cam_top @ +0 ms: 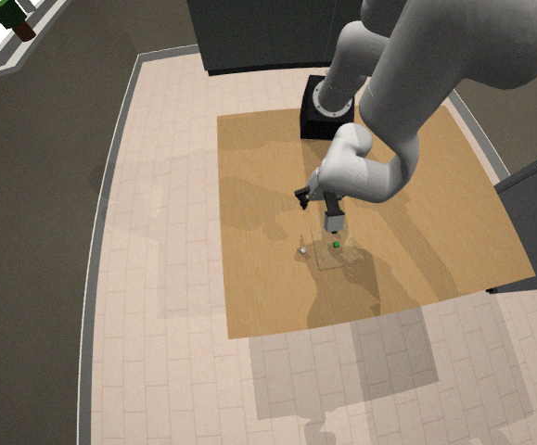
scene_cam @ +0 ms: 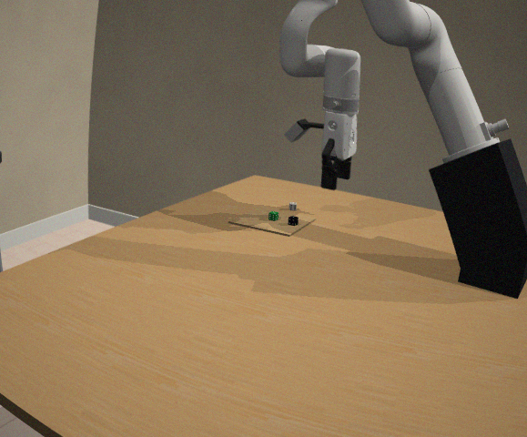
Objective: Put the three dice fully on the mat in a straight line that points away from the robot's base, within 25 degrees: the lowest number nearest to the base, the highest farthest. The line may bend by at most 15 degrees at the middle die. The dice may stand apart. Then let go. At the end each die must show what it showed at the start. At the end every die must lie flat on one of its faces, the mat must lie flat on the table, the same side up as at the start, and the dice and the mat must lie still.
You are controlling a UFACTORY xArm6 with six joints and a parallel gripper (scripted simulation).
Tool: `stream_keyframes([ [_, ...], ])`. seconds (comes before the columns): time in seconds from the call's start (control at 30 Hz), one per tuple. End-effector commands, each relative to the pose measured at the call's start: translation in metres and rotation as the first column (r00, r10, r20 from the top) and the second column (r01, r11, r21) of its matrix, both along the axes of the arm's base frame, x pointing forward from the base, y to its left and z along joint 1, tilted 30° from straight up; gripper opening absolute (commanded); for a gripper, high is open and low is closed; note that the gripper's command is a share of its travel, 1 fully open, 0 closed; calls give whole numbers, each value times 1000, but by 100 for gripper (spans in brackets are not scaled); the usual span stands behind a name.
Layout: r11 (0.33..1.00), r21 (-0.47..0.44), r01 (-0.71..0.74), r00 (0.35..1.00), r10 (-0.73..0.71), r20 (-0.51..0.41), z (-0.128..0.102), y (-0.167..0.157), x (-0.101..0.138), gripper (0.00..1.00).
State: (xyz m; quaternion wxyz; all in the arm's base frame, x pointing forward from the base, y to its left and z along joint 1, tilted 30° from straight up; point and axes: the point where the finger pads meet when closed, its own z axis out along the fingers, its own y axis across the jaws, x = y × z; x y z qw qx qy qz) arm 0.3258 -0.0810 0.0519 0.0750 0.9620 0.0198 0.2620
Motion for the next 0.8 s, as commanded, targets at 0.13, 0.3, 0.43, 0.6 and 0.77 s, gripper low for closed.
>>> stream_keyframes([
  [0.13, 956, -93, -277, 961, 276, -25, 6, -19, 9, 100],
  [0.3, 910, -154, -385, 923, 381, -57, 9, -26, 14, 100],
  [0.43, 854, -204, -478, 878, 469, -92, 12, -33, 20, 100],
  [0.6, 761, -264, -592, 805, 576, -145, 17, -40, 28, 100],
  [0.77, 689, -298, -660, 748, 637, -184, 20, -44, 34, 100],
])
